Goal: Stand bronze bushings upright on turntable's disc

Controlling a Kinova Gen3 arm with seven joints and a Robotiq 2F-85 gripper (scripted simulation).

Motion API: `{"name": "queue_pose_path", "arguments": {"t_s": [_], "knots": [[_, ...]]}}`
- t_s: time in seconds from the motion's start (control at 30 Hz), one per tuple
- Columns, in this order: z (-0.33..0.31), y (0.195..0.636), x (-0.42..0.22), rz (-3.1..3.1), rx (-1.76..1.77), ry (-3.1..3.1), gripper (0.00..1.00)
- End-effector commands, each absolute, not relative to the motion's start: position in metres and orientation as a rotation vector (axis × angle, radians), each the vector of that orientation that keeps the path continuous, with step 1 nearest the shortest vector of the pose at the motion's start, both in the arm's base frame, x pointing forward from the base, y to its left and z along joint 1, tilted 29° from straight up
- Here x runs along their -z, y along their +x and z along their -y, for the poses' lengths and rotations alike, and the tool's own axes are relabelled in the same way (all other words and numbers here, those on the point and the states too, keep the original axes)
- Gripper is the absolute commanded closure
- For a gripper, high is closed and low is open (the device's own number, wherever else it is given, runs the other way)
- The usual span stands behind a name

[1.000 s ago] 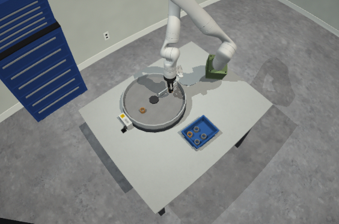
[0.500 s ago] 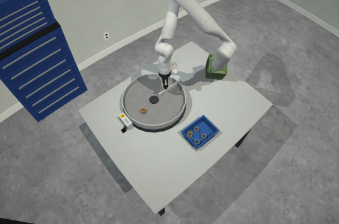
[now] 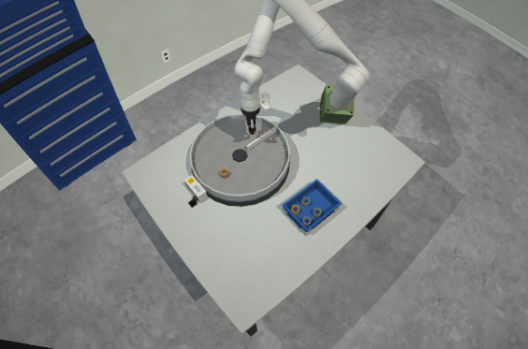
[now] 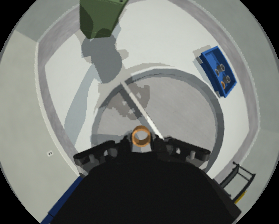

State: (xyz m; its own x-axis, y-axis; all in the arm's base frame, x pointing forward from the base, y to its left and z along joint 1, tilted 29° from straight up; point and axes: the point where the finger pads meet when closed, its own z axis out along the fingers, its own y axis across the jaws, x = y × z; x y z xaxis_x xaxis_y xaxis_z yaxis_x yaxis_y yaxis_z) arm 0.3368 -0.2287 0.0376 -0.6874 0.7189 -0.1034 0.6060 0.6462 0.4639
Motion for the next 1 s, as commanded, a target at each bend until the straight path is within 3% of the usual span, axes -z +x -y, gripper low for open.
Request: {"name": "queue_pose_path", "arguments": {"t_s": [0.0, 0.97], "knots": [[0.236, 0.337, -0.035, -2.579, -0.587, 1.081, 1.00], [0.261, 0.335, -0.027, -2.579, -0.587, 1.081, 1.00]]}}
